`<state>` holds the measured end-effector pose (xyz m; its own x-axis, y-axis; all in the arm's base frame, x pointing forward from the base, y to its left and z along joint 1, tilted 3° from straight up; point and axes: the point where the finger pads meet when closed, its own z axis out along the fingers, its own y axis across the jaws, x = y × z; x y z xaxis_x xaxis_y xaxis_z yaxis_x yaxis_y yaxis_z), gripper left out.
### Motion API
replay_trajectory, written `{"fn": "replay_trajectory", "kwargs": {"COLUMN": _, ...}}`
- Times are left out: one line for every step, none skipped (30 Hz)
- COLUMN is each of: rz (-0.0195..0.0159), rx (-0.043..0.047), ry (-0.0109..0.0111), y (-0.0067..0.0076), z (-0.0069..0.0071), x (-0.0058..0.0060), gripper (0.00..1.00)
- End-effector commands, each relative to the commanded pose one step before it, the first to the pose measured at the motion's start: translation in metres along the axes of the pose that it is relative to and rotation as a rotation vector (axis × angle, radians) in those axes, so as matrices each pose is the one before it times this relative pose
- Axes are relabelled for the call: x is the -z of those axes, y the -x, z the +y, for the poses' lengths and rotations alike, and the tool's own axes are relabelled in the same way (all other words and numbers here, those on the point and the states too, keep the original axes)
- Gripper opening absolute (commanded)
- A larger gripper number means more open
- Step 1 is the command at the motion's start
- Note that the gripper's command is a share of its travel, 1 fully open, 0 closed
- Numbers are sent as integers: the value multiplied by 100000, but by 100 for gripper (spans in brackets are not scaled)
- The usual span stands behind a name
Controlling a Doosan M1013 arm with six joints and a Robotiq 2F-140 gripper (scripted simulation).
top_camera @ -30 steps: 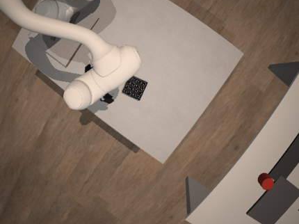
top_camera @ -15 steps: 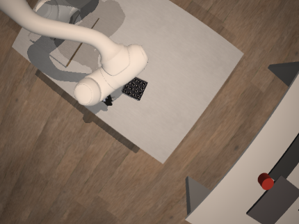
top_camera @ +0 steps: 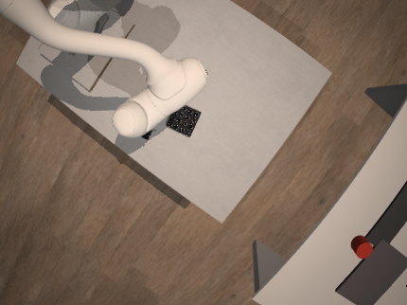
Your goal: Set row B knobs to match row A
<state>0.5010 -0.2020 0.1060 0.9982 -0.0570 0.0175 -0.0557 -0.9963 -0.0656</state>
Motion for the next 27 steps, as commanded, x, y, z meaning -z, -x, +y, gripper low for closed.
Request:
{"fn": "replay_trajectory", "kwargs": {"rz": 808, "rx": -14006, "ry": 1499, "y": -509, "z": -277, "x": -1346, "gripper": 100}}
{"fn": "replay_trajectory", "kwargs": {"rz": 270, "rx": -3262, "ry": 74, "y": -94, "z": -87, "x": -323, "gripper": 100}}
{"fn": "replay_trajectory", "kwargs": {"rz": 220, "rx": -2633, "ry": 53, "y": -72, "z": -73, "x": -261, "gripper": 100}}
{"fn": "replay_trajectory", "kwargs": {"rz": 171, "rx": -2038, "ry": 37, "y": -52, "z": -58, "x": -201, "gripper": 100}}
{"fn": "replay_trajectory", "kwargs": {"rz": 126, "rx": -1492, "ry": 25, "y": -37, "z": -44, "x": -147, "gripper": 100}}
{"fn": "replay_trajectory", "kwargs": {"rz": 85, "rx": -1008, "ry": 16, "y": -24, "z": -30, "x": -99, "gripper": 100}}
{"fn": "replay_trajectory", "kwargs": {"rz": 51, "rx": -602, "ry": 9, "y": -14, "z": -18, "x": -59, "gripper": 100}}
{"fn": "replay_trajectory", "kwargs": {"rz": 25, "rx": -291, "ry": 4, "y": -7, "z": -9, "x": -29, "gripper": 100}}
{"fn": "replay_trajectory", "kwargs": {"rz": 8, "rx": -93, "ry": 1, "y": -2, "z": -3, "x": -9, "gripper": 100}}
{"fn": "replay_trajectory", "kwargs": {"rz": 1, "rx": -12, "ry": 0, "y": 0, "z": 0, "x": -1, "gripper": 100}}
{"fn": "replay_trajectory", "kwargs": {"rz": 0, "rx": 0, "ry": 0, "y": 0, "z": 0, "x": 0, "gripper": 100}}
{"fn": "replay_trajectory", "kwargs": {"rz": 0, "rx": 0, "ry": 0, "y": 0, "z": 0, "x": 0, "gripper": 100}}
{"fn": "replay_trajectory", "kwargs": {"rz": 0, "rx": 0, "ry": 0, "y": 0, "z": 0, "x": 0, "gripper": 100}}
{"fn": "replay_trajectory", "kwargs": {"rz": 0, "rx": 0, "ry": 0, "y": 0, "z": 0, "x": 0, "gripper": 100}}
{"fn": "replay_trajectory", "kwargs": {"rz": 0, "rx": 0, "ry": 0, "y": 0, "z": 0, "x": 0, "gripper": 100}}
{"fn": "replay_trajectory", "kwargs": {"rz": 0, "rx": 0, "ry": 0, "y": 0, "z": 0, "x": 0, "gripper": 100}}
{"fn": "replay_trajectory", "kwargs": {"rz": 0, "rx": 0, "ry": 0, "y": 0, "z": 0, "x": 0, "gripper": 100}}
{"fn": "replay_trajectory", "kwargs": {"rz": 0, "rx": 0, "ry": 0, "y": 0, "z": 0, "x": 0, "gripper": 100}}
{"fn": "replay_trajectory", "kwargs": {"rz": 0, "rx": 0, "ry": 0, "y": 0, "z": 0, "x": 0, "gripper": 100}}
{"fn": "replay_trajectory", "kwargs": {"rz": 0, "rx": 0, "ry": 0, "y": 0, "z": 0, "x": 0, "gripper": 100}}
{"fn": "replay_trajectory", "kwargs": {"rz": 0, "rx": 0, "ry": 0, "y": 0, "z": 0, "x": 0, "gripper": 100}}
{"fn": "replay_trajectory", "kwargs": {"rz": 0, "rx": 0, "ry": 0, "y": 0, "z": 0, "x": 0, "gripper": 100}}
{"fn": "replay_trajectory", "kwargs": {"rz": 0, "rx": 0, "ry": 0, "y": 0, "z": 0, "x": 0, "gripper": 100}}
{"fn": "replay_trajectory", "kwargs": {"rz": 0, "rx": 0, "ry": 0, "y": 0, "z": 0, "x": 0, "gripper": 100}}
{"fn": "replay_trajectory", "kwargs": {"rz": 0, "rx": 0, "ry": 0, "y": 0, "z": 0, "x": 0, "gripper": 100}}
{"fn": "replay_trajectory", "kwargs": {"rz": 0, "rx": 0, "ry": 0, "y": 0, "z": 0, "x": 0, "gripper": 100}}
{"fn": "replay_trajectory", "kwargs": {"rz": 0, "rx": 0, "ry": 0, "y": 0, "z": 0, "x": 0, "gripper": 100}}
